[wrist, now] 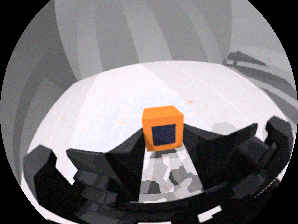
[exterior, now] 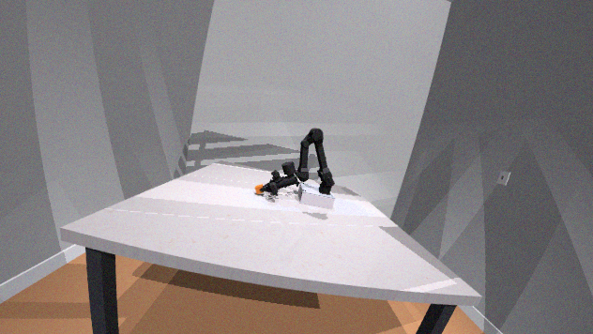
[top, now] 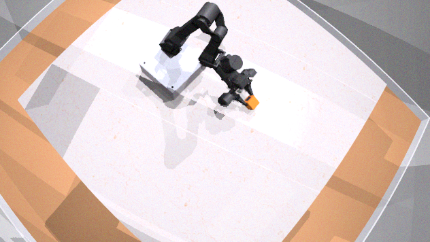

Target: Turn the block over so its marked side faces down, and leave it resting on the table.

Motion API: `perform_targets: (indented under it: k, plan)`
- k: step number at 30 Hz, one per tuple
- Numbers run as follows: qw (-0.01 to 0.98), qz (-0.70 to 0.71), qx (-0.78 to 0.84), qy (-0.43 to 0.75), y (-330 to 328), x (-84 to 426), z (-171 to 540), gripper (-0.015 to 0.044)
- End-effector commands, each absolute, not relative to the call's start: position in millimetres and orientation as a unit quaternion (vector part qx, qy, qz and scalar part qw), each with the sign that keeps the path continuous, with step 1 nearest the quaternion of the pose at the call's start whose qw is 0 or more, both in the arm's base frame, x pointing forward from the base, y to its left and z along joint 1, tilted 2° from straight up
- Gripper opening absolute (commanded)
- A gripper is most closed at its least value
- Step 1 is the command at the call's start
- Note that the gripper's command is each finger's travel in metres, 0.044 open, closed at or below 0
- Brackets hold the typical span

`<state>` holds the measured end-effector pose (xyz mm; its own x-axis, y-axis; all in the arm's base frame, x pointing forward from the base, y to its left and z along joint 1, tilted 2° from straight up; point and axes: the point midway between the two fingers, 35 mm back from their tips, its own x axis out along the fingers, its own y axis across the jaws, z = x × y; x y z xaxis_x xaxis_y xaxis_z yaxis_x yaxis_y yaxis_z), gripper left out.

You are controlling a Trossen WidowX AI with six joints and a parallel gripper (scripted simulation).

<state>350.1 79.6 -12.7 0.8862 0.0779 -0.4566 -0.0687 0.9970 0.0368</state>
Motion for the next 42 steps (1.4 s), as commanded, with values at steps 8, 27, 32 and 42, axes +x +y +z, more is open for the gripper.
perform_targets:
  k: [8, 27, 32, 42]
  plan:
    - [0.972, 0.036, 0.007, 0.232, 78.8, 350.4, -11.7, 0.0131]
    - [0.972, 0.036, 0.007, 0.232, 78.8, 350.4, -11.7, 0.044]
    - [0.972, 0.036, 0.007, 0.232, 78.8, 350.4, -11.7, 0.044]
    - [0.972, 0.036, 0.007, 0.232, 78.8, 350.4, -11.7, 0.044]
